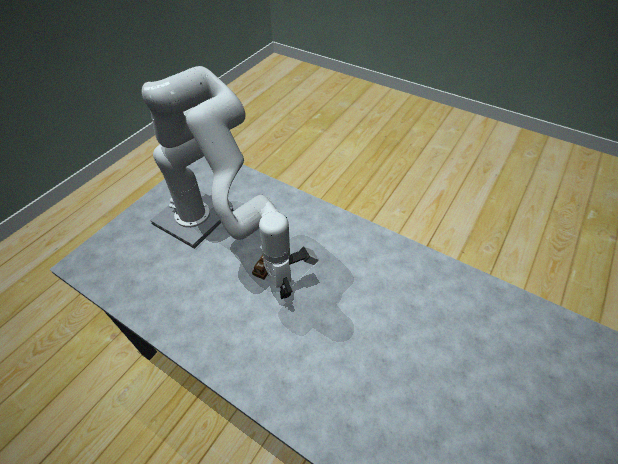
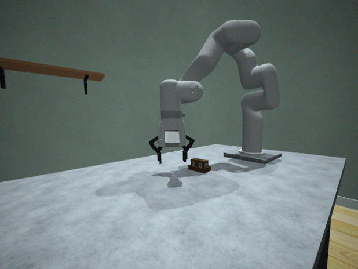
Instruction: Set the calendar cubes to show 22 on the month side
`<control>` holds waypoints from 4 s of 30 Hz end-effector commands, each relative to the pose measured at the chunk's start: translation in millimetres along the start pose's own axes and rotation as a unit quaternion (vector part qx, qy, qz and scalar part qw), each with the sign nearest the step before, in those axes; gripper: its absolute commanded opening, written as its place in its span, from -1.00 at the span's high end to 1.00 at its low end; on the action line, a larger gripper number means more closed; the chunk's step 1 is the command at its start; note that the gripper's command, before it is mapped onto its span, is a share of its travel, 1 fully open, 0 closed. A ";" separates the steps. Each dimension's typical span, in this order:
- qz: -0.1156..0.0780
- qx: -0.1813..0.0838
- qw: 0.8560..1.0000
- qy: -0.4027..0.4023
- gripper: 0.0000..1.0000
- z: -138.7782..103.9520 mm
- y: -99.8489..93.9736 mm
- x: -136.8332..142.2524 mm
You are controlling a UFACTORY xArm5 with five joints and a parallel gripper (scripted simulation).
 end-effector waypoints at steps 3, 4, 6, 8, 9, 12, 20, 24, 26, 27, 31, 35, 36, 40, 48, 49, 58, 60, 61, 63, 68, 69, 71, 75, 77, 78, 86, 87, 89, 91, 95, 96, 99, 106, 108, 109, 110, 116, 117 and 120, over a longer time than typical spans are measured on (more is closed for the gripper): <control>-0.002 0.001 1.000 0.000 -1.00 0.3 -1.3 0.9; -0.002 0.001 1.000 0.000 -1.00 0.3 -1.3 0.9; -0.002 0.001 1.000 0.000 -1.00 0.3 -1.3 0.9; -0.002 0.001 1.000 0.000 -1.00 0.3 -1.3 0.9; -0.002 0.001 1.000 0.000 -1.00 0.3 -1.3 0.9; -0.002 0.001 1.000 0.000 -1.00 0.3 -1.3 0.9; -0.002 0.001 1.000 0.000 -1.00 0.3 -1.3 0.9; -0.002 0.001 1.000 0.000 -1.00 0.3 -1.3 0.9; -0.002 0.001 1.000 0.000 -1.00 0.3 -1.3 0.9; -0.002 0.001 1.000 0.000 -1.00 0.3 -1.3 0.9; -0.002 0.001 1.000 0.000 -1.00 0.3 -1.3 0.9; -0.002 0.001 1.000 0.000 -1.00 0.3 -1.3 0.9; -0.002 0.001 1.000 0.000 -1.00 0.3 -1.3 0.9; -0.002 0.001 1.000 0.000 -1.00 0.3 -1.3 0.9; -0.002 0.001 1.000 0.000 -1.00 0.3 -1.3 0.9; -0.002 0.001 1.000 0.000 -1.00 0.3 -1.3 0.9; -0.002 0.001 1.000 0.000 -1.00 0.3 -1.6 1.0; -0.002 0.001 1.000 0.000 -1.00 0.1 -3.2 1.0; -0.002 0.001 1.000 0.000 -1.00 0.0 -4.6 1.0; -0.002 0.001 1.000 0.000 -1.00 -0.4 -8.2 1.1; -0.002 0.001 1.000 0.000 -1.00 -0.6 -13.6 1.1; -0.002 0.001 1.000 0.000 -1.00 -0.6 -15.0 1.1; -0.002 0.001 1.000 0.000 -1.00 -0.7 -16.5 1.1; -0.002 0.001 1.000 0.000 -1.00 -1.5 -16.8 1.3; -0.002 0.001 1.000 0.000 -1.00 -5.2 -16.8 2.1; -0.002 0.001 1.000 0.000 -1.00 -7.9 -16.7 2.7; -0.001 0.001 1.000 0.000 -1.00 -18.1 -16.6 5.0; -0.001 0.001 1.000 0.000 -1.00 -18.2 -16.6 5.0; -0.001 0.001 1.000 0.000 -1.00 -20.4 -16.5 5.5; -0.001 0.001 1.000 0.000 -1.00 -25.4 -16.3 6.6; -0.001 0.001 1.000 0.000 -1.00 -34.9 -16.1 8.8; -0.001 0.001 1.000 0.000 -1.00 -35.6 -16.0 8.9; -0.001 0.001 1.000 0.000 -1.00 -35.7 -16.0 9.0; -0.001 0.001 1.000 0.000 -1.00 -36.0 -7.6 9.0; -0.001 0.001 1.000 0.000 -1.00 -35.8 -2.0 9.0; -0.001 0.001 1.000 0.000 -1.00 -35.7 0.9 8.9; -0.001 0.001 1.000 0.000 -1.00 -35.6 3.6 8.9; -0.001 0.001 1.000 0.000 -1.00 -35.3 11.0 8.8; -0.001 0.001 1.000 0.000 -1.00 -35.3 11.6 8.8; -0.001 0.001 1.000 0.000 -1.00 -35.2 12.0 8.8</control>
Point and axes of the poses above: the point where the finger pads meet when closed, its own y axis out along the fingers, its own x axis across the jaws, z = x × y, the point moved 10 cm from there along -y, back along the fingers, and after that the axes turned 1 degree about -y, right-handed, at the moved point
